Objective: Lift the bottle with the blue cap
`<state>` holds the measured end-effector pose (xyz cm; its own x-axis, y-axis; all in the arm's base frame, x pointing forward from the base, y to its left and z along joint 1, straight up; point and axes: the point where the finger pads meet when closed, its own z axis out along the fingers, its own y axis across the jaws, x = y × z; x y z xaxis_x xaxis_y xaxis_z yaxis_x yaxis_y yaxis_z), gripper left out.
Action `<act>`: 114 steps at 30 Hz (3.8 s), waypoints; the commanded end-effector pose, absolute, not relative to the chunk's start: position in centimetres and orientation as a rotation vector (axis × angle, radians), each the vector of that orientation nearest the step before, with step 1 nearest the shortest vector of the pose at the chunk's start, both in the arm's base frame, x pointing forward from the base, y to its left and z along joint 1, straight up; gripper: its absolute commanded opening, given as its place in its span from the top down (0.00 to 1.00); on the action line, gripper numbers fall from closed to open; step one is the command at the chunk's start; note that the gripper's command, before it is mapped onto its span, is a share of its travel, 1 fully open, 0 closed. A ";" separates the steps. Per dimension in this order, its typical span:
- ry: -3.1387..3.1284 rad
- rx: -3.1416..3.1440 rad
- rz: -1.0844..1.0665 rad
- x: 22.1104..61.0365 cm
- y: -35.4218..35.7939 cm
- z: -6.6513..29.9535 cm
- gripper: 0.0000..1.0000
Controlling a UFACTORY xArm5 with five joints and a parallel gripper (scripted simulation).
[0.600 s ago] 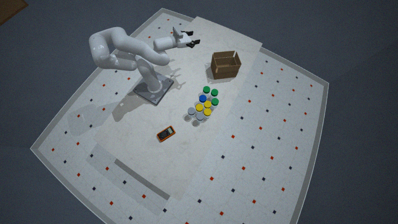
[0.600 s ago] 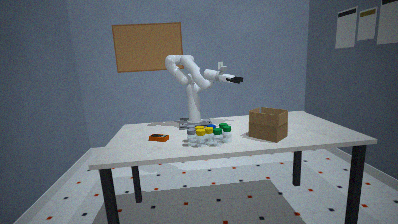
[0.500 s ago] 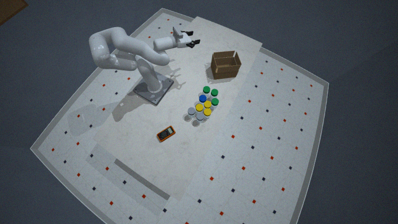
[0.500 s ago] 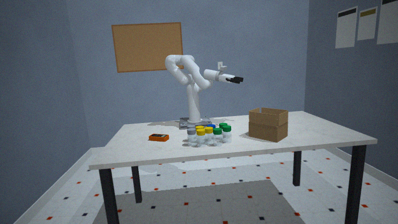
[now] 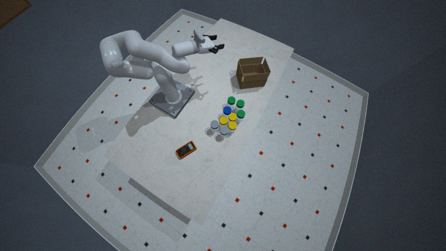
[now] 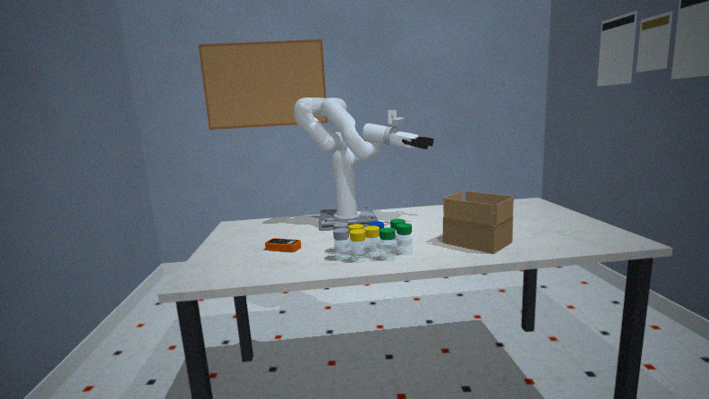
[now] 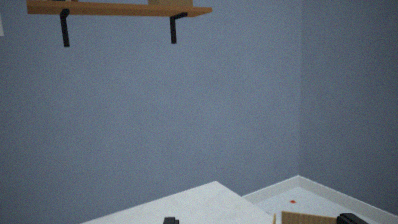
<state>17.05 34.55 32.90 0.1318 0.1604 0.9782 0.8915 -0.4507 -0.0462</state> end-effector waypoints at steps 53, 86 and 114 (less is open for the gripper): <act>-0.214 -2.407 -0.841 30.8 33.4 29.9 0.21; 0.551 -2.623 -0.505 37.2 27.5 28.6 0.21; 1.264 -2.610 -0.246 39.9 20.7 28.7 0.21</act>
